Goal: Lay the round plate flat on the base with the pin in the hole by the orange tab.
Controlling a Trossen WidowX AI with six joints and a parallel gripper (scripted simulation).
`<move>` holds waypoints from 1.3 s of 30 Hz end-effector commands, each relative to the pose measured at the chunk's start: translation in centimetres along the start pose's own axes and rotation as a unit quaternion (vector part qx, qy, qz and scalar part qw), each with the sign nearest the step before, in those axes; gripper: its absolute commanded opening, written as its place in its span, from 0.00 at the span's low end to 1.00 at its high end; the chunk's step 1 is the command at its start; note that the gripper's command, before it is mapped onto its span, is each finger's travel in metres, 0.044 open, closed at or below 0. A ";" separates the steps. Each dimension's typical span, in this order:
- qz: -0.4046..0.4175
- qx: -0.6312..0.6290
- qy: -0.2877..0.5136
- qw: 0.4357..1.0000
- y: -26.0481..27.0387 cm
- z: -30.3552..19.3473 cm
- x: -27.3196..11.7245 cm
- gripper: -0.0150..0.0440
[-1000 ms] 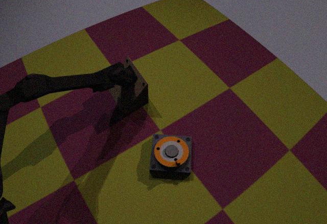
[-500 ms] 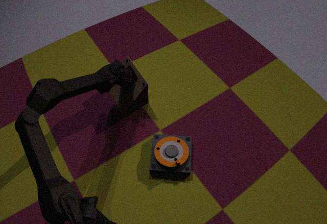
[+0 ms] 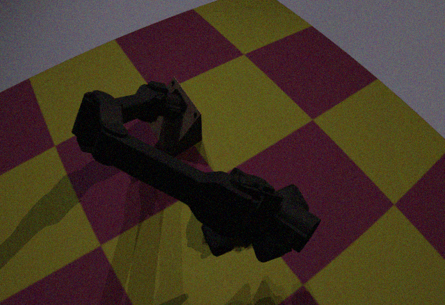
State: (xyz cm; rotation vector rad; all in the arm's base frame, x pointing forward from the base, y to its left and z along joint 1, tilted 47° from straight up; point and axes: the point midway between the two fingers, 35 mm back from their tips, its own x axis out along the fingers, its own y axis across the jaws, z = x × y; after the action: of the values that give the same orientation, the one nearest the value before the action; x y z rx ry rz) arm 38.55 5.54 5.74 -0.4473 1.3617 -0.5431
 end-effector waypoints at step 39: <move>-0.076 -0.108 0.024 0.991 -1.1 -4.3 4.2 0.25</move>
State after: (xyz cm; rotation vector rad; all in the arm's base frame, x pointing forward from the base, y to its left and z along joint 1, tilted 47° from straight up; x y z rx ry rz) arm 35.01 2.68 2.37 -0.7119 1.4363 -0.5304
